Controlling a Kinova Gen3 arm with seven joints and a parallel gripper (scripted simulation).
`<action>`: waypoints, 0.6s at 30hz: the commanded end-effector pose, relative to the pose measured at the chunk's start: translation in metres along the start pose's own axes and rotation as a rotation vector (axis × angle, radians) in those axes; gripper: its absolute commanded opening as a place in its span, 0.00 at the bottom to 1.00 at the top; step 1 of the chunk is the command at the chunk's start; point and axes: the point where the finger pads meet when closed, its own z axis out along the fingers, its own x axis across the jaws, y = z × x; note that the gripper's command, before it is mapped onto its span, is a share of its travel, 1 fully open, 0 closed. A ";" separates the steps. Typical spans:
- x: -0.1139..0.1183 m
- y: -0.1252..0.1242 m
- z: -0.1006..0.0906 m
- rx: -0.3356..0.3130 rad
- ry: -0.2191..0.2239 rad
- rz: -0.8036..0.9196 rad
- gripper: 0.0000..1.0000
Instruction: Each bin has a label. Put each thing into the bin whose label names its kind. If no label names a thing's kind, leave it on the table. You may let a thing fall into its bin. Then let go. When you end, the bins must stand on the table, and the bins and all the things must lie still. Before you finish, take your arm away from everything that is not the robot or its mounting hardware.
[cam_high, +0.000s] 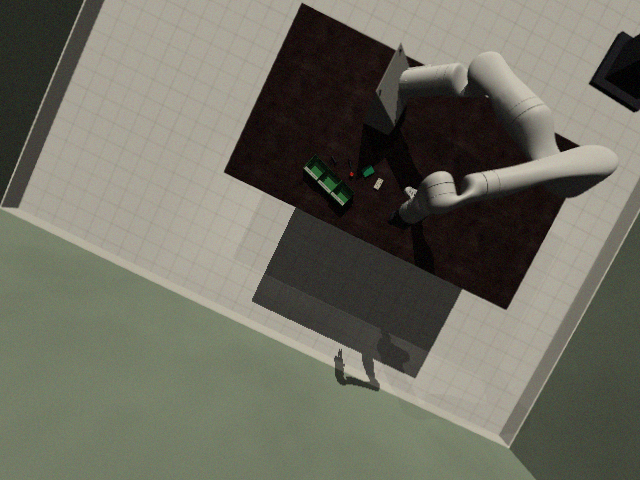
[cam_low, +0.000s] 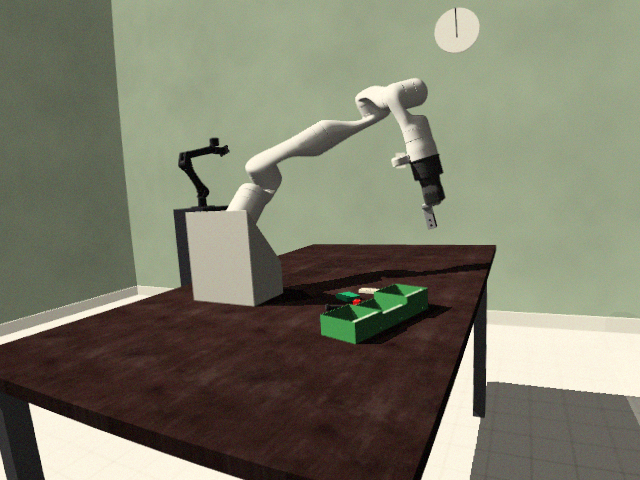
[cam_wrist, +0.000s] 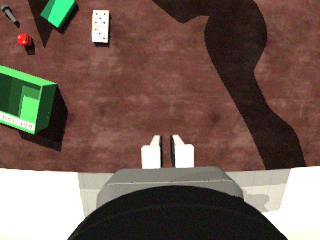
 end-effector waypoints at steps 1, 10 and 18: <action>-0.025 -0.005 -0.009 -0.003 -0.009 0.016 0.31; -0.062 -0.027 -0.024 0.039 -0.030 0.020 0.31; -0.102 -0.056 -0.043 0.083 -0.046 0.026 0.31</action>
